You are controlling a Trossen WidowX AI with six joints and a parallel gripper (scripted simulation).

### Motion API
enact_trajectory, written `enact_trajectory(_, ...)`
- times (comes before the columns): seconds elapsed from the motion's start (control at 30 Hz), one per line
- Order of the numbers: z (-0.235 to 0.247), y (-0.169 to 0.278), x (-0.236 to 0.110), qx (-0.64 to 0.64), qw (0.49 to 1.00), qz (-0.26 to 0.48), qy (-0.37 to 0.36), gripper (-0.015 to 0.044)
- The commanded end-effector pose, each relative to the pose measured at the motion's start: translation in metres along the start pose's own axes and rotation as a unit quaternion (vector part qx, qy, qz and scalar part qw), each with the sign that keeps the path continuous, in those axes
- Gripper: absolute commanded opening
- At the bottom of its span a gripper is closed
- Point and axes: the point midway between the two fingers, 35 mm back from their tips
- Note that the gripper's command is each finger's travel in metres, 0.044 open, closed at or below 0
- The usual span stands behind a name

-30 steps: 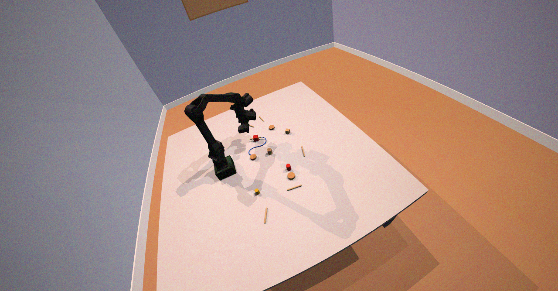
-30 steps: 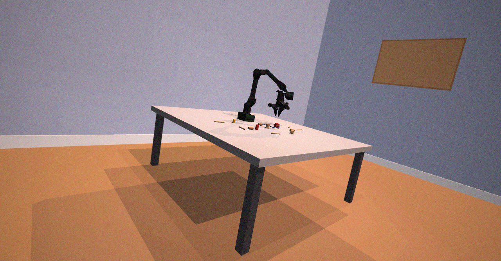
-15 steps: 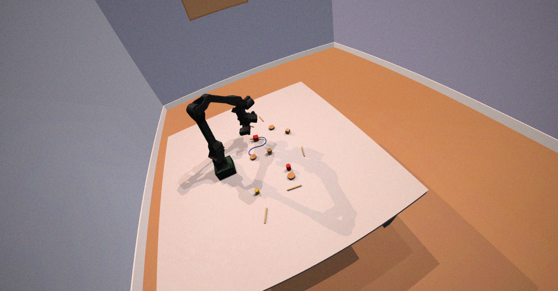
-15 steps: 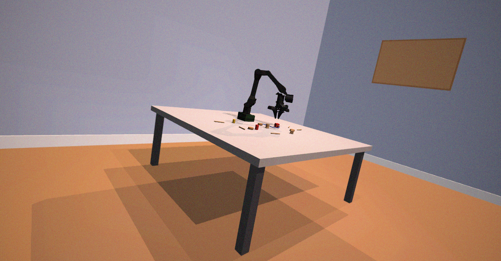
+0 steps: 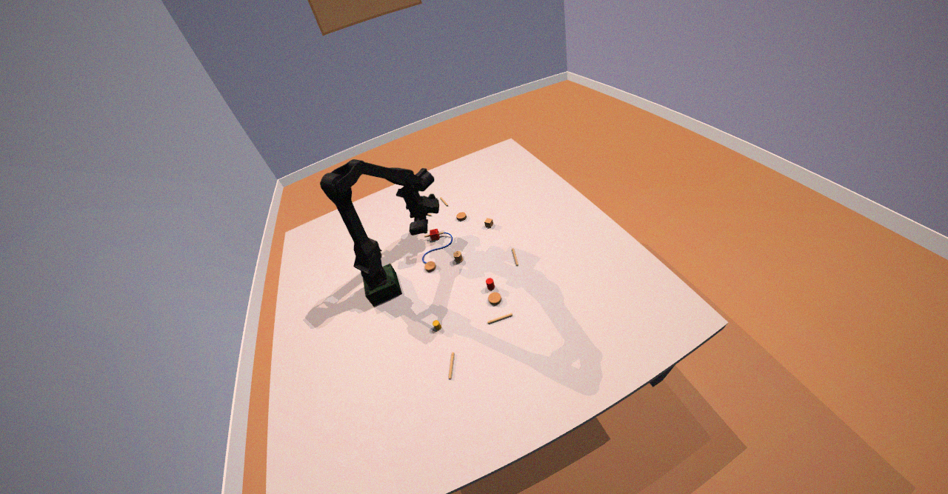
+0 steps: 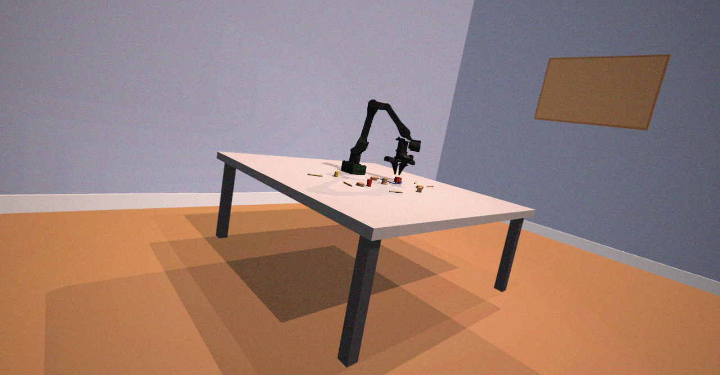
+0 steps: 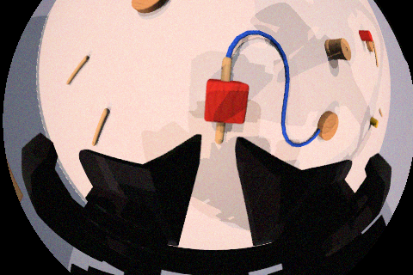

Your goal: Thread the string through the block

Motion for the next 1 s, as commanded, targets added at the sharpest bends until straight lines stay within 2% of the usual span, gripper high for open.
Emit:
enact_trajectory(0.0,0.0,0.001,0.007,0.002,1.0,0.002,0.0,0.0125)
enact_trajectory(0.67,-0.003,0.003,0.034,0.002,1.0,0.002,0.0,0.0125)
enact_trajectory(0.83,-0.003,0.003,0.032,0.0,1.0,0.001,0.001,0.0)
enact_trajectory(0.97,-0.003,0.003,0.032,0.0,1.0,0.001,0.001,0.0)
Point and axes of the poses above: the point midway between the two fingers, 35 mm back from their tips, its own x axis out along the fingers, its own z axis across the jaws, y = z × x, and after that the axes turned 7 degrees about -x, right-handed
